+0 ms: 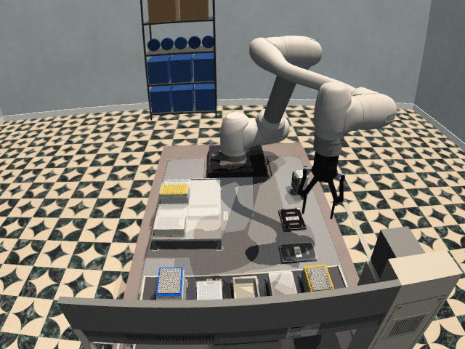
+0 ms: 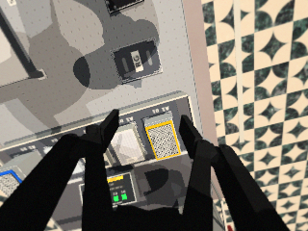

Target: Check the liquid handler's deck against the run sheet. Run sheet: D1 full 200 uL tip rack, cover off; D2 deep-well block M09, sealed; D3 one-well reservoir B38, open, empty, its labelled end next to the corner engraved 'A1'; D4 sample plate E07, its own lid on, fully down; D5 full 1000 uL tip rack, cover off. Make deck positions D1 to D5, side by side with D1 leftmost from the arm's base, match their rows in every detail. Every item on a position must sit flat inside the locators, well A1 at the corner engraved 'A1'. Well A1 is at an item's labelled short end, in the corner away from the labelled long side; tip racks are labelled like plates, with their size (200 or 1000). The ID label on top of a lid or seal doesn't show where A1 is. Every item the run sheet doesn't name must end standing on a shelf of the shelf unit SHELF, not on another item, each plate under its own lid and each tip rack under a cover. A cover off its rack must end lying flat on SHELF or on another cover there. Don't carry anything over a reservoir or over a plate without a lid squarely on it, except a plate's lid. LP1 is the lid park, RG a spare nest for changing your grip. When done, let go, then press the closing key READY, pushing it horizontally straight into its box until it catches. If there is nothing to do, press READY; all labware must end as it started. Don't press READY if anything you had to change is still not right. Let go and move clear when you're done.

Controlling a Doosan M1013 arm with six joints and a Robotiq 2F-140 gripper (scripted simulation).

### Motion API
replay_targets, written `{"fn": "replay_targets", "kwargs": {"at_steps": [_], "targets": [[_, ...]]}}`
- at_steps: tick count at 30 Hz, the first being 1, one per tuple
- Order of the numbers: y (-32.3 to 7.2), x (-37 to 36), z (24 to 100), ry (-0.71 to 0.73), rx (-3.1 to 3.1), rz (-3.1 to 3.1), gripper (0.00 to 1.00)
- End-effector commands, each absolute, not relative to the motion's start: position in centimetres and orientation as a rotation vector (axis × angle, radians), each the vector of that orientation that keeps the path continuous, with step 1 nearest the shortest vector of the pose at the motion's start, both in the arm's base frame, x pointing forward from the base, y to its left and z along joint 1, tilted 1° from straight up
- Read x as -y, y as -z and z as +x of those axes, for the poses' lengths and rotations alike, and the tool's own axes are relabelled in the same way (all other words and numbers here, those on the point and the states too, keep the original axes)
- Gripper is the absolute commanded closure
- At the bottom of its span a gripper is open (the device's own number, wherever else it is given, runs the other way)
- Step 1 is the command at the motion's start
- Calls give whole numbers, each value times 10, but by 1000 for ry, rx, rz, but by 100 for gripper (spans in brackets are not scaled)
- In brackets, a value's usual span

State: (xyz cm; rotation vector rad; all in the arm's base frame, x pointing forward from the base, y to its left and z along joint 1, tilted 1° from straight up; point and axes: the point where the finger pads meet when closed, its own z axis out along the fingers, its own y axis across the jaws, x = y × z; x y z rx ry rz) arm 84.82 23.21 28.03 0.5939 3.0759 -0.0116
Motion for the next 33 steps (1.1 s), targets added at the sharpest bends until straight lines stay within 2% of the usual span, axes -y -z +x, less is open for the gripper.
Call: {"fn": "replay_targets", "kwargs": {"at_steps": [1,21,33], "targets": [[-282,-232,856,10,-3085,545,34],[-283,-230,946,12,-3134,-9,34],[-283,-230,994,12,-3134,-10,34]]}}
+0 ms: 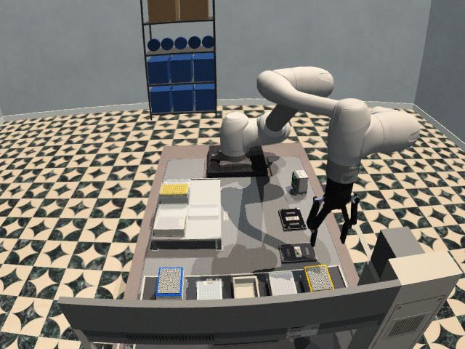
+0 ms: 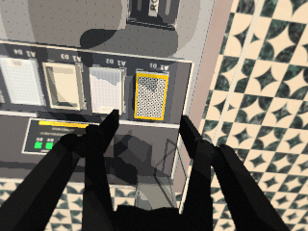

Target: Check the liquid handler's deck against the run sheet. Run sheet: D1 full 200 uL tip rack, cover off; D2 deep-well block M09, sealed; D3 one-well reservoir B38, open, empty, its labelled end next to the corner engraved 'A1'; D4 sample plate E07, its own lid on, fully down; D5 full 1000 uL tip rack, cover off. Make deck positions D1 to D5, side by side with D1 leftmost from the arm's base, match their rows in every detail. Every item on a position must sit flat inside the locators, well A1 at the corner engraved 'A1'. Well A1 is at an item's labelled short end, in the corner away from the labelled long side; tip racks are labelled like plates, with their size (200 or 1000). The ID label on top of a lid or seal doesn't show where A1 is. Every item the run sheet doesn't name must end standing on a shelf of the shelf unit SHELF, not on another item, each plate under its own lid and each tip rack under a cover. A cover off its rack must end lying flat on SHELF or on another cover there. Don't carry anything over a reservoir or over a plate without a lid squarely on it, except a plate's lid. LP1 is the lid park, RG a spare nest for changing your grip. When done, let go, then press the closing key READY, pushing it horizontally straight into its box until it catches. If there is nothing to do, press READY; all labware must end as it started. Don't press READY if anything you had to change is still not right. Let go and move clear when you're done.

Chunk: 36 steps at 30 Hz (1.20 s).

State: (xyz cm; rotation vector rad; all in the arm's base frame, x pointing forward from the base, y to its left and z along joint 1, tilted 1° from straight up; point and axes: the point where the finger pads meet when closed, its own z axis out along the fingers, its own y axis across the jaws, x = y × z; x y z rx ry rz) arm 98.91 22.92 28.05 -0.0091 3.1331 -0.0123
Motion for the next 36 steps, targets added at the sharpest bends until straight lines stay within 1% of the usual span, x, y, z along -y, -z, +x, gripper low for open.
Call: {"fn": "replay_targets", "kwargs": {"at_steps": [1,10,36], "targets": [[-283,-230,994,12,-3134,-10,34],[-283,-230,994,12,-3134,-10,34],[-246,-229,995,12,-3134,-9,34]]}}
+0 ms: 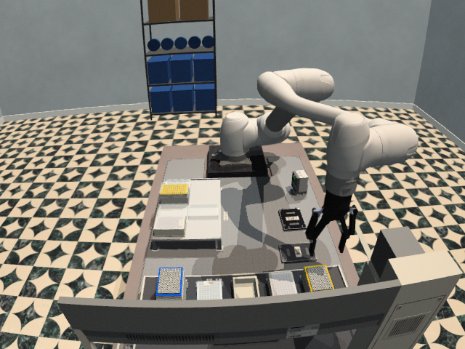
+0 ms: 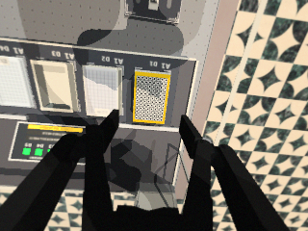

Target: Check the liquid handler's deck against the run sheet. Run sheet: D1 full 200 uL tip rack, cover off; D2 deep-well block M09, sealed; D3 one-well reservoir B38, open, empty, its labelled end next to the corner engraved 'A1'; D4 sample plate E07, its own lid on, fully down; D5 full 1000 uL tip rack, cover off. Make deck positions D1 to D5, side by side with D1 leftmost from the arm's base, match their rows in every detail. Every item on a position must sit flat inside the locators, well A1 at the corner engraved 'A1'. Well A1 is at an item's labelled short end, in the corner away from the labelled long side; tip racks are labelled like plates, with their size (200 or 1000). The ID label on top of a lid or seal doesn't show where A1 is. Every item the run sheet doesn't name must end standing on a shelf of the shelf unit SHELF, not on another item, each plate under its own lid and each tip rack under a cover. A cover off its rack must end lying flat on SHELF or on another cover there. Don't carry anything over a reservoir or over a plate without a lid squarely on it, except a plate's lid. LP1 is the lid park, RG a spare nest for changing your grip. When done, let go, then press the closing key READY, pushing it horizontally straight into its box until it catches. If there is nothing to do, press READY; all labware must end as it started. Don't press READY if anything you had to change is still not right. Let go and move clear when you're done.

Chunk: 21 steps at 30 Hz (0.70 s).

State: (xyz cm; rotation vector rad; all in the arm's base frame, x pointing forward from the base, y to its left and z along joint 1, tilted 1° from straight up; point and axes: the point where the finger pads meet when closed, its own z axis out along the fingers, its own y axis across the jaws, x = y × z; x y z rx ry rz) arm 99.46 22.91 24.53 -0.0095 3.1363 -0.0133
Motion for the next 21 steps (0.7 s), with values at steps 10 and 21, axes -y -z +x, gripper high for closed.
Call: {"fn": "replay_targets", "kwargs": {"at_steps": [10,21], "targets": [[-230,-229,995,12,-3134,-9,34],[-215,-229,995,12,-3134,-9,34]]}}
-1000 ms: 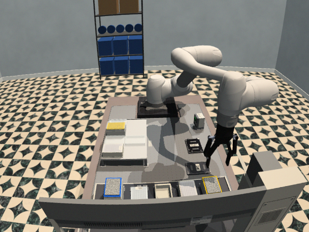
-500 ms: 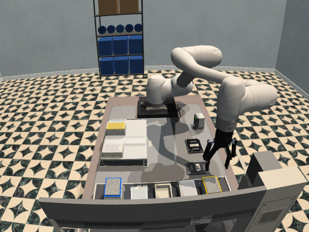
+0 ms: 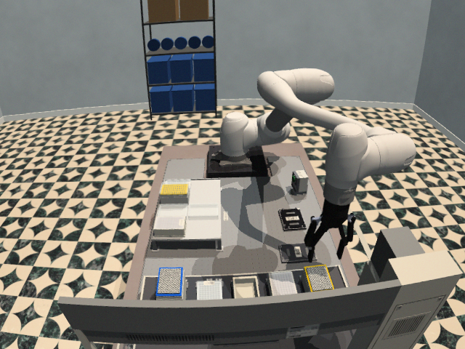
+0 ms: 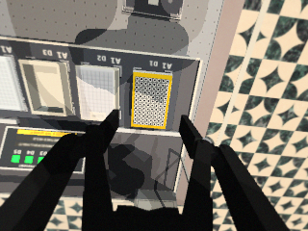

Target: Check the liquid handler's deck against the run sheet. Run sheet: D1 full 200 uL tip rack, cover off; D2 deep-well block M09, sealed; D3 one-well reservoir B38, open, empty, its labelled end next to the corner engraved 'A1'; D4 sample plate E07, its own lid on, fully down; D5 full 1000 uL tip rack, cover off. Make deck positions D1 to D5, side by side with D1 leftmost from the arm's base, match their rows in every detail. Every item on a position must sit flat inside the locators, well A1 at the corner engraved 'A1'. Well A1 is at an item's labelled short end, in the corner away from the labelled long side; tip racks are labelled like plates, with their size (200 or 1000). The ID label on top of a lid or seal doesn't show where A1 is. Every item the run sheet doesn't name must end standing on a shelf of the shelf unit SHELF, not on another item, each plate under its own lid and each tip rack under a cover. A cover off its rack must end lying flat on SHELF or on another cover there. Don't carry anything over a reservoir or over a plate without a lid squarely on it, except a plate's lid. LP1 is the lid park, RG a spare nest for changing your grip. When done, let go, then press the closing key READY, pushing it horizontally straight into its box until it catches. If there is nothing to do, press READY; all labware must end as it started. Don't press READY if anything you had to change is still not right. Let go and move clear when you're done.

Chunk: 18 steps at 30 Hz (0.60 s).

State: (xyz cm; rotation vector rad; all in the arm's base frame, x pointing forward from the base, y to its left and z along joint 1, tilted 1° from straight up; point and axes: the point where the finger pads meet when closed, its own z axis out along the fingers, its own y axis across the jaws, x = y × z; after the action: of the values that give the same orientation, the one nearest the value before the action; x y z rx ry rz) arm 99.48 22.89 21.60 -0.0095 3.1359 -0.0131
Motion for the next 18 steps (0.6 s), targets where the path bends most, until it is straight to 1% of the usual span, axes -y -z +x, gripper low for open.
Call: {"fn": "replay_targets", "kwargs": {"at_steps": [1,18], "targets": [[-213,-229,995,12,-3134,-9,34],[-188,-229,995,12,-3134,-9,34]]}}
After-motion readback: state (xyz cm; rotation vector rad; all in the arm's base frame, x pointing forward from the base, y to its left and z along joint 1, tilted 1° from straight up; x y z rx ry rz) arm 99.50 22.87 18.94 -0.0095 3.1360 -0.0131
